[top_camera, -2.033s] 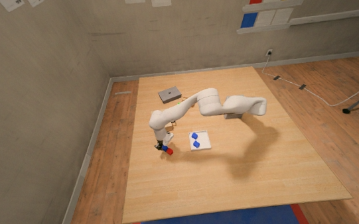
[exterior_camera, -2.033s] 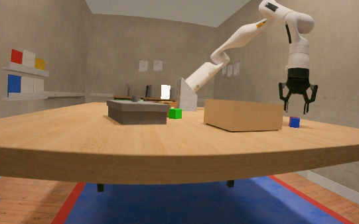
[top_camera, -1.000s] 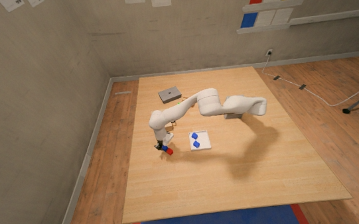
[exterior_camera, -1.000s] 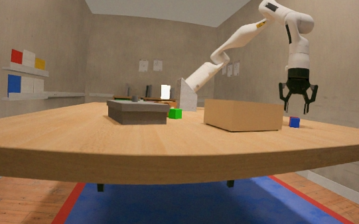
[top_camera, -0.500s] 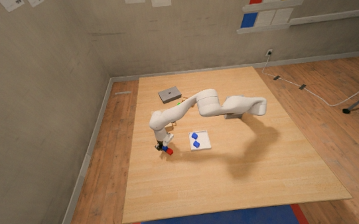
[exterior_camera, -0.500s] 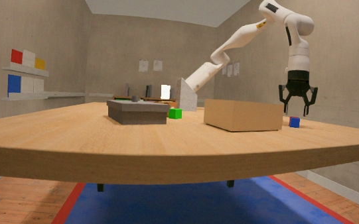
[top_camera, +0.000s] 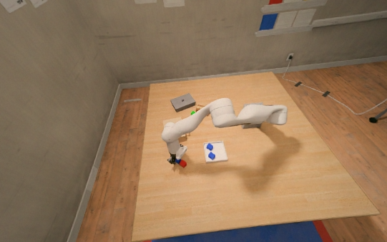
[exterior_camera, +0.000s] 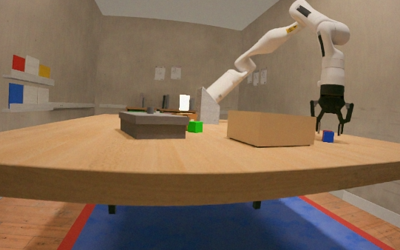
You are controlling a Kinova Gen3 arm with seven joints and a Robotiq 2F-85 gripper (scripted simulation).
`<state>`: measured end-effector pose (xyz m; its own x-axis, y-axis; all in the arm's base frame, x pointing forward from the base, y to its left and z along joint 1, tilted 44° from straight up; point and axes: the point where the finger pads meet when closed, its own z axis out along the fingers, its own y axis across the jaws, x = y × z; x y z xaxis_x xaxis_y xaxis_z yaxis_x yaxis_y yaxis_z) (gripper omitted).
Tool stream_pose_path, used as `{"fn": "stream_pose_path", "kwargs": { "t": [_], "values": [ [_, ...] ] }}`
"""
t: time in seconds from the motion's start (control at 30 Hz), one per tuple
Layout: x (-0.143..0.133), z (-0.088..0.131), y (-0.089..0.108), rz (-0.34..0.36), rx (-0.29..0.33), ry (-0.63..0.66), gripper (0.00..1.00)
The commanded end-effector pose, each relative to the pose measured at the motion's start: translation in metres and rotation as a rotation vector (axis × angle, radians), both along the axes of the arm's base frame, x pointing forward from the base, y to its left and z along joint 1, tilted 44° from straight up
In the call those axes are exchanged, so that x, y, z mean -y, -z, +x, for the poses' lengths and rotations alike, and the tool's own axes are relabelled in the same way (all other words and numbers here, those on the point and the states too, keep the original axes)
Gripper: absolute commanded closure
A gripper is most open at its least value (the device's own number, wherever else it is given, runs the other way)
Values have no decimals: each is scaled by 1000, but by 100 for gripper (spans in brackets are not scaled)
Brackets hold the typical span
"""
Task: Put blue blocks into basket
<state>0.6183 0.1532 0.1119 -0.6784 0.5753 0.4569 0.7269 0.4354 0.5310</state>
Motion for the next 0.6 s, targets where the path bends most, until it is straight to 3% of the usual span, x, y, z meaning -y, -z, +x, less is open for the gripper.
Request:
{"fn": "stream_pose_path", "kwargs": {
  "t": [0.0, 0.57],
  "values": [
    [1, 1, 0, 0, 2, 2, 31],
    [-10, 2, 10, 0, 2, 2, 31]
  ]
}}
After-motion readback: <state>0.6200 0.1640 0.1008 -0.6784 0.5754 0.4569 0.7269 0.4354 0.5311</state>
